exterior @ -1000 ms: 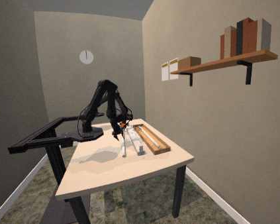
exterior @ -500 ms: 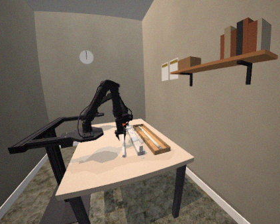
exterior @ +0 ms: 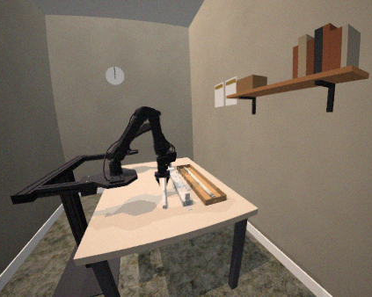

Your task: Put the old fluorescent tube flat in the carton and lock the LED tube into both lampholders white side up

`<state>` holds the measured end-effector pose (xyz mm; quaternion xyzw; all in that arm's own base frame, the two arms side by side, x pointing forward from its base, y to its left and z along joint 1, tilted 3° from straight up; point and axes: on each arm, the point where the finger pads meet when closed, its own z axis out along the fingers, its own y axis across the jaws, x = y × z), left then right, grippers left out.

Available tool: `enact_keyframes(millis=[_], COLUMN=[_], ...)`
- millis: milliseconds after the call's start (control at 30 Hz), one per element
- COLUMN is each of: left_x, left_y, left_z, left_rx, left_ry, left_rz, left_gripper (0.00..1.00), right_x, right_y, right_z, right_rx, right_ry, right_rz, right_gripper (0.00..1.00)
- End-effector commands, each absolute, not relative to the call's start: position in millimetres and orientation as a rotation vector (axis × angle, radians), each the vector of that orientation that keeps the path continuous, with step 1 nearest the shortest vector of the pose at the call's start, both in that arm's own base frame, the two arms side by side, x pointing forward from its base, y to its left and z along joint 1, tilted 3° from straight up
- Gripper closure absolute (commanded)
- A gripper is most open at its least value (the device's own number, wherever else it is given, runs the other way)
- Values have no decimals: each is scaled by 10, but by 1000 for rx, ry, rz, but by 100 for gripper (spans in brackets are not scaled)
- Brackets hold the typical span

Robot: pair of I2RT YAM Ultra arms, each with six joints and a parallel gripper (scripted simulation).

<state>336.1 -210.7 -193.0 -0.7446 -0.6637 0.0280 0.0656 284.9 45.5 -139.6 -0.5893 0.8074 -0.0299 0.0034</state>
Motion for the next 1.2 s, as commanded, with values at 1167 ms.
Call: enact_keyframes(millis=[1167], left_x=[3430], left_y=[-2212], left_z=[-1830], left_rx=[-2281], left_ry=[-2012], left_rz=[94], left_gripper=[89], right_x=[3152], right_y=[544], right_z=[-1765], right_rx=[-1809], right_ry=[2458], right_rz=[-123], right_gripper=[89])
